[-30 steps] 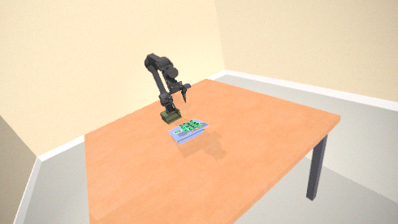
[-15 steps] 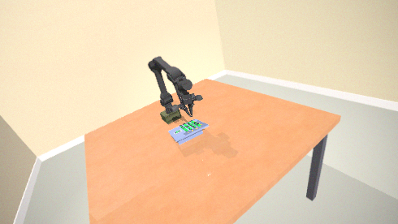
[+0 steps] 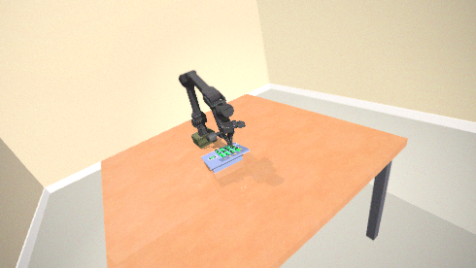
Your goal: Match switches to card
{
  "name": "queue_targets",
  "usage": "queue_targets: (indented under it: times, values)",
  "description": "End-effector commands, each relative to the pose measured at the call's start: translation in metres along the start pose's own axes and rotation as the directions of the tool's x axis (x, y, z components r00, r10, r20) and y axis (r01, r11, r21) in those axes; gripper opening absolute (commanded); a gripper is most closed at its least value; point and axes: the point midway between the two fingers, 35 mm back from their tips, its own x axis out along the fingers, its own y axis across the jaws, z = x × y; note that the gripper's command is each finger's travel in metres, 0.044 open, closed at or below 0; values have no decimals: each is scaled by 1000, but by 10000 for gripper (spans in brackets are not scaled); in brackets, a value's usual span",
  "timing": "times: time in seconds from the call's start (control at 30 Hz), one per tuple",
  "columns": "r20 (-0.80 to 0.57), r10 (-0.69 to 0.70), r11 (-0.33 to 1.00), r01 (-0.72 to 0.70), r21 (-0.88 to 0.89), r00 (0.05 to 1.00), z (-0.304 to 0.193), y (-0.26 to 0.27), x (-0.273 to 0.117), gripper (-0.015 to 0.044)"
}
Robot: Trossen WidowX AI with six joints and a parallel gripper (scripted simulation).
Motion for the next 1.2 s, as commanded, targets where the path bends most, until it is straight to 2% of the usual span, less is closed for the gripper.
queue_targets:
  times: [0.0,0.3,1.17]
  values:
    - [-3,-2,1000,2,-1,1000,-1,-1,5,0]
    - [-3,-2,1000,2,-1,1000,-1,-1,18,0]
    - [-3,-2,1000,2,-1,1000,-1,-1,18,0]
